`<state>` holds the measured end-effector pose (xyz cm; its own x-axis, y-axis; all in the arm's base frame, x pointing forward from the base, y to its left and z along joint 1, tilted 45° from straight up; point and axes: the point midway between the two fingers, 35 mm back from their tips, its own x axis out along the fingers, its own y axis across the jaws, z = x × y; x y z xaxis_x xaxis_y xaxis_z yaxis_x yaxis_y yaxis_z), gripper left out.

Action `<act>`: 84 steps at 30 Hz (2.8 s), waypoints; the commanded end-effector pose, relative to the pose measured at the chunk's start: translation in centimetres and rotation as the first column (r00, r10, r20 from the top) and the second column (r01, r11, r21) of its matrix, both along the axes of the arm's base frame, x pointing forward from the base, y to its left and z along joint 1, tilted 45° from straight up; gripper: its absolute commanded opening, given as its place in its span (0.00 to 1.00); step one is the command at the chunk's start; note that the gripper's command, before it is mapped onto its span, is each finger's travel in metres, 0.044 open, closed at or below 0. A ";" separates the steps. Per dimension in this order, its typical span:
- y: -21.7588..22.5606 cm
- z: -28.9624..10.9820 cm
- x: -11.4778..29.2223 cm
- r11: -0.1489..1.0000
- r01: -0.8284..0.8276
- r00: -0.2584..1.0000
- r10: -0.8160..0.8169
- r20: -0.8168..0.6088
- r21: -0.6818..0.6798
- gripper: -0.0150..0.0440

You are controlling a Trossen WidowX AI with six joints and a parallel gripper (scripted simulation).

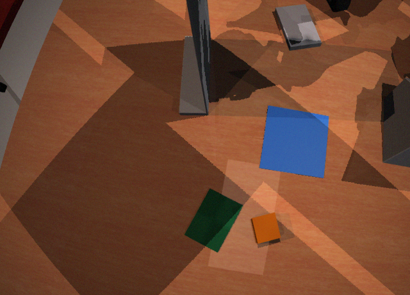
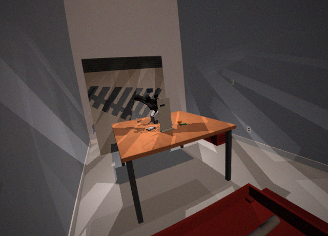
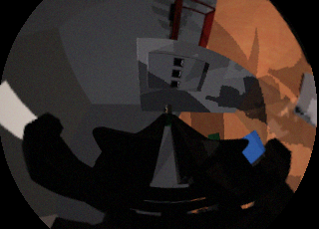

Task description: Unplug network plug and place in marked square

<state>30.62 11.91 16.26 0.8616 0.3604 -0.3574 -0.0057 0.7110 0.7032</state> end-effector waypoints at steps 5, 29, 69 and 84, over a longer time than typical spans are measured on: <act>-0.2 -3.5 0.5 0.998 0.060 0.995 -0.062 -0.081 -0.033 0.25; -2.0 -11.7 0.6 0.958 0.258 0.933 -0.281 -0.223 -0.125 0.25; -7.2 -22.0 -3.8 0.780 0.511 0.754 -0.608 -0.247 -0.361 0.25; -9.1 -23.9 -5.8 0.708 0.563 0.702 -0.682 -0.205 -0.427 0.25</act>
<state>25.22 3.13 -7.32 0.6581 -0.3838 -0.6478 0.6949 0.6408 0.3262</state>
